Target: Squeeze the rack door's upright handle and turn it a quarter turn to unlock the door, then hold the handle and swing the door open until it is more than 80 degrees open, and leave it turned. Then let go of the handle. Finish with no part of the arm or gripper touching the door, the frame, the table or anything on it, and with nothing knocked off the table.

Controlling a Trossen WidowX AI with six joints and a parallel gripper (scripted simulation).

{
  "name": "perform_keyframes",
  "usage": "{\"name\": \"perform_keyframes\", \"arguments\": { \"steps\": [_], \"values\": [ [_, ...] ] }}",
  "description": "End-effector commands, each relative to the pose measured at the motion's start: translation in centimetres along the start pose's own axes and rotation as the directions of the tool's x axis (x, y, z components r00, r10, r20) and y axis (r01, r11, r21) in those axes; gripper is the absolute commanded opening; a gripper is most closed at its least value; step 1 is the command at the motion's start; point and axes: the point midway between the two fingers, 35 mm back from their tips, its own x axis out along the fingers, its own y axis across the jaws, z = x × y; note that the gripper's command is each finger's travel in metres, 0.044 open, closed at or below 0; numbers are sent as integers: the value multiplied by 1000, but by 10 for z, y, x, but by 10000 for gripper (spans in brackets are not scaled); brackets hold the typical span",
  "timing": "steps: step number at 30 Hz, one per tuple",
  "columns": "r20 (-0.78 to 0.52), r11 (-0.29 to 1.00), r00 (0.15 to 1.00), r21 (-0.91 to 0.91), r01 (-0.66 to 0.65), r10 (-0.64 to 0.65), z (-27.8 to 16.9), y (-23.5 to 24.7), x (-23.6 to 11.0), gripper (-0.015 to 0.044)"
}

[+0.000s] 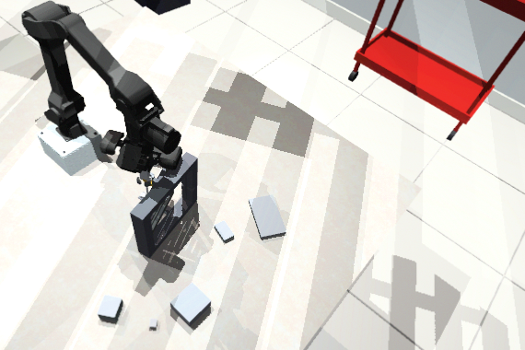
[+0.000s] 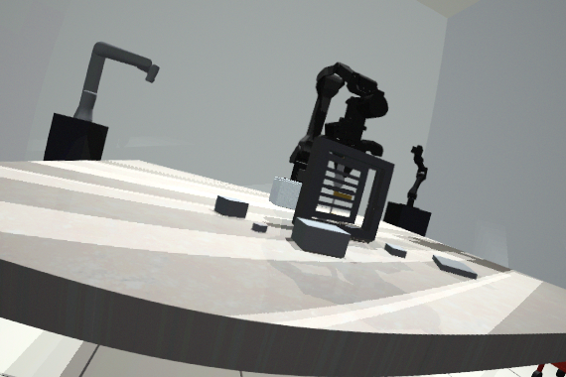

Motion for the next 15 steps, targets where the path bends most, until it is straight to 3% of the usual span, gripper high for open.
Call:
{"name": "perform_keyframes", "arguments": {
  "steps": [1, 15],
  "values": [
    [7, 997, 1000, -81, -10, 10, 2, -4, 0, 14],
    [8, 954, 1000, -300, -6, 9, 12, -29, 0, 14]
  ]
}}
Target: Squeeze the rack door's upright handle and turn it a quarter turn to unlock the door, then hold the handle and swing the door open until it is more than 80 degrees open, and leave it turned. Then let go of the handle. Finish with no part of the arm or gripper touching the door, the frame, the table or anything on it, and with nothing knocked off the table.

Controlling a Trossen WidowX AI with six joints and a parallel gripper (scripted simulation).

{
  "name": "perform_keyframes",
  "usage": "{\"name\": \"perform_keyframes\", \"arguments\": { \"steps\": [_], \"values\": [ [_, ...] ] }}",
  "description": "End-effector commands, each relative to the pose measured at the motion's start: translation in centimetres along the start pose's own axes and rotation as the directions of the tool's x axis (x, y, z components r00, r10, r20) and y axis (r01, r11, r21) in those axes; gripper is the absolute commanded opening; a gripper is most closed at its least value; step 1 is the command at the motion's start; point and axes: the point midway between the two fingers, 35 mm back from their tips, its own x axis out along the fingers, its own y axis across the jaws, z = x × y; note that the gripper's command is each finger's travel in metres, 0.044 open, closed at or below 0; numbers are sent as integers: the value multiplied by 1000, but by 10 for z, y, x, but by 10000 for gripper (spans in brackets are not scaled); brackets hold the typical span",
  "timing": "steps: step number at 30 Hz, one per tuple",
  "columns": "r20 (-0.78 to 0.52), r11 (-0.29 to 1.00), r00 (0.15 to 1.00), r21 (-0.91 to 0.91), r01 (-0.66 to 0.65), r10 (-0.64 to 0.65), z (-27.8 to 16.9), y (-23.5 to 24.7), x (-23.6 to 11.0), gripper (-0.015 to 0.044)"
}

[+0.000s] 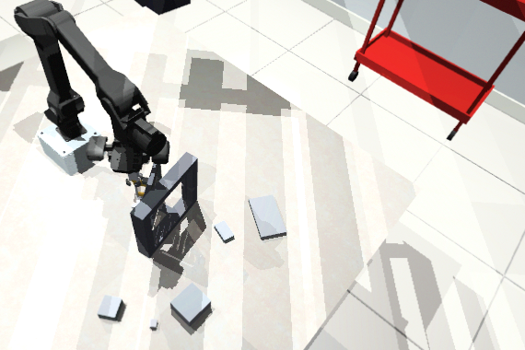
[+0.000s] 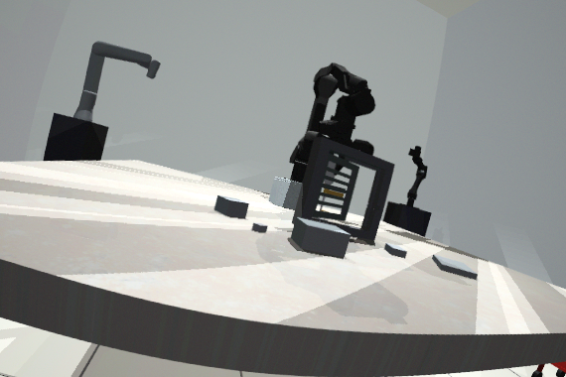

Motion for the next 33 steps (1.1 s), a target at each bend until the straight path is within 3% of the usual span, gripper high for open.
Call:
{"name": "perform_keyframes", "arguments": {
  "steps": [1, 33],
  "values": [
    [8, 997, 1000, -77, -10, 10, 2, -4, 0, 14],
    [11, 870, 1000, -492, 0, 6, 30, -58, 0, 14]
  ]
}}
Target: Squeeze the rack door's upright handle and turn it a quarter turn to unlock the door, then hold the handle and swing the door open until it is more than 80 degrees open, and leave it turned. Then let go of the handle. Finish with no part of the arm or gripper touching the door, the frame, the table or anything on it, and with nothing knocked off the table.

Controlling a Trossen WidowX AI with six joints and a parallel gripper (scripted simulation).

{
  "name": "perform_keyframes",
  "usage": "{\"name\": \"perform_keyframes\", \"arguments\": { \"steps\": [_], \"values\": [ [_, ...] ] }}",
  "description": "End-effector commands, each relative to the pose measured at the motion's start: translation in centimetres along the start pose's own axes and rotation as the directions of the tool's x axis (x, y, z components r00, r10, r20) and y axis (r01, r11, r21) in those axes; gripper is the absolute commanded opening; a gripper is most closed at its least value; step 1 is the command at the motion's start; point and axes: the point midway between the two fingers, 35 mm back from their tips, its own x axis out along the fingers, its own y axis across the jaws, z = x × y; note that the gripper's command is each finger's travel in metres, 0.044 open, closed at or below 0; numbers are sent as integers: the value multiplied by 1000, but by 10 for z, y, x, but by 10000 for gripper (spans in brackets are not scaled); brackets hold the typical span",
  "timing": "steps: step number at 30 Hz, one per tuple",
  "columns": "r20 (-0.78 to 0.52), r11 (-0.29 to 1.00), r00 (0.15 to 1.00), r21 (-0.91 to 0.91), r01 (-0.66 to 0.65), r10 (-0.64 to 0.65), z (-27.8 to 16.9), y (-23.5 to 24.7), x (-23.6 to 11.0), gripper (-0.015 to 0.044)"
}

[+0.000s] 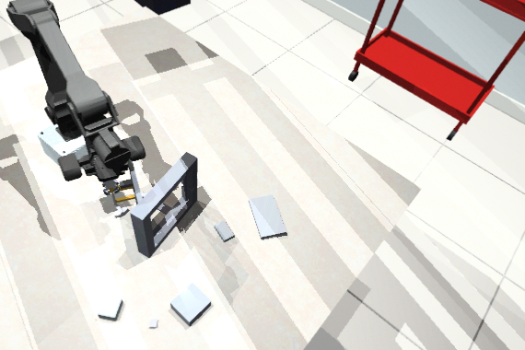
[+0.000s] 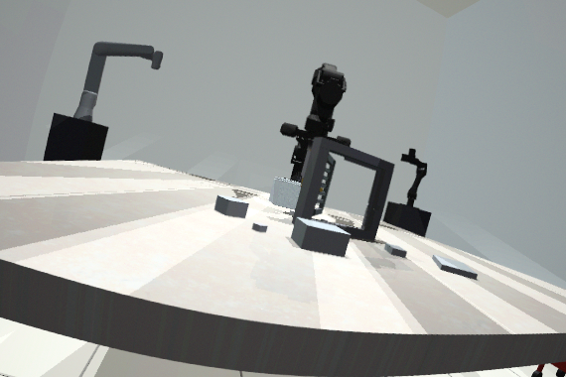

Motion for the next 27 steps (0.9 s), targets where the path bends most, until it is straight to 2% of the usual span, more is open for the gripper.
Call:
{"name": "perform_keyframes", "arguments": {
  "steps": [1, 27],
  "values": [
    [6, 998, 1000, -67, -4, 4, 2, -4, 0, 14],
    [7, 911, 1000, -412, 2, 1, 22, -50, 0, 14]
  ]
}}
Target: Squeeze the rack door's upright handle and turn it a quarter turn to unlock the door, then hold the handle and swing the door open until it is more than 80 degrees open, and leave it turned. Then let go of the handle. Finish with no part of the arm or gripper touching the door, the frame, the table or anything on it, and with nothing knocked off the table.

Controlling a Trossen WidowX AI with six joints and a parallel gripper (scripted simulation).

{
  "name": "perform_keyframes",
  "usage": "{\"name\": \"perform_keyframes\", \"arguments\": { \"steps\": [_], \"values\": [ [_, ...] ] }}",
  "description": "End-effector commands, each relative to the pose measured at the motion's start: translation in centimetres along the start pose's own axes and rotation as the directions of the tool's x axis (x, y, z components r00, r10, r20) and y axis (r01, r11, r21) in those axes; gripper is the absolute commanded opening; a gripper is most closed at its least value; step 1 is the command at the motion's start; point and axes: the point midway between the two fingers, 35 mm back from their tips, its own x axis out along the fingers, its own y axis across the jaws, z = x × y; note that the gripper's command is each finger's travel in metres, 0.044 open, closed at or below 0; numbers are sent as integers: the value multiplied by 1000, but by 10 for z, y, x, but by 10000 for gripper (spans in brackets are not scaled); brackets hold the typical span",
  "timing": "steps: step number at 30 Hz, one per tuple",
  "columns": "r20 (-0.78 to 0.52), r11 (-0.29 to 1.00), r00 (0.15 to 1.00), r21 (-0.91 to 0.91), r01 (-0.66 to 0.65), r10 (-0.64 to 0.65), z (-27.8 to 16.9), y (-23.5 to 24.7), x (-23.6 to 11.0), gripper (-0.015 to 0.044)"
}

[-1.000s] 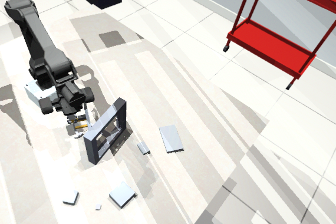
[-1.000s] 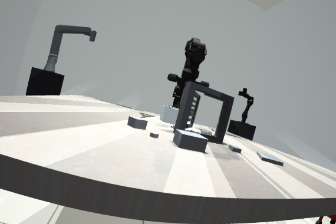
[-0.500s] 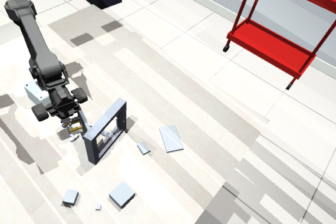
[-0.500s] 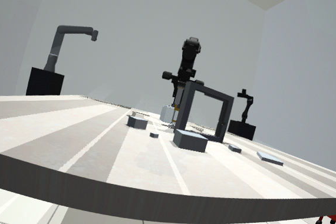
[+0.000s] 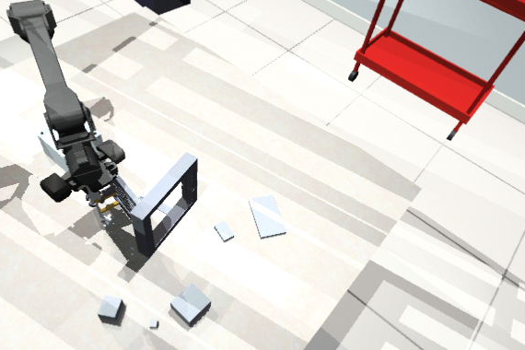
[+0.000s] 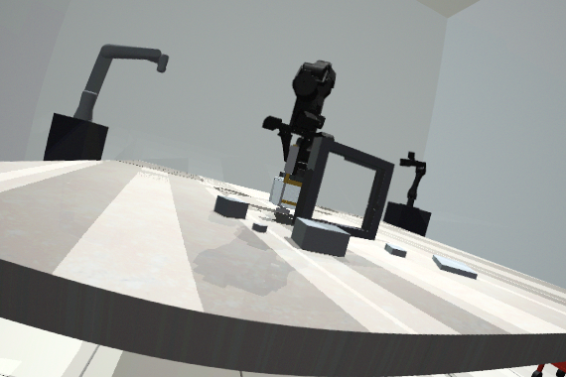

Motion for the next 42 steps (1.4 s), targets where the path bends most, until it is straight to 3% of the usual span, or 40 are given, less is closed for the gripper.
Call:
{"name": "perform_keyframes", "arguments": {
  "steps": [1, 20, 35, 42],
  "values": [
    [-3, 997, 1000, -72, 0, 0, 2, -6, 0, 14],
    [-2, 936, 1000, -352, 2, -3, 17, -44, 0, 14],
    [-2, 932, 1000, -361, 2, -3, 18, -45, 0, 14],
    [-2, 932, 1000, -361, 2, -3, 18, -45, 0, 198]
  ]
}}
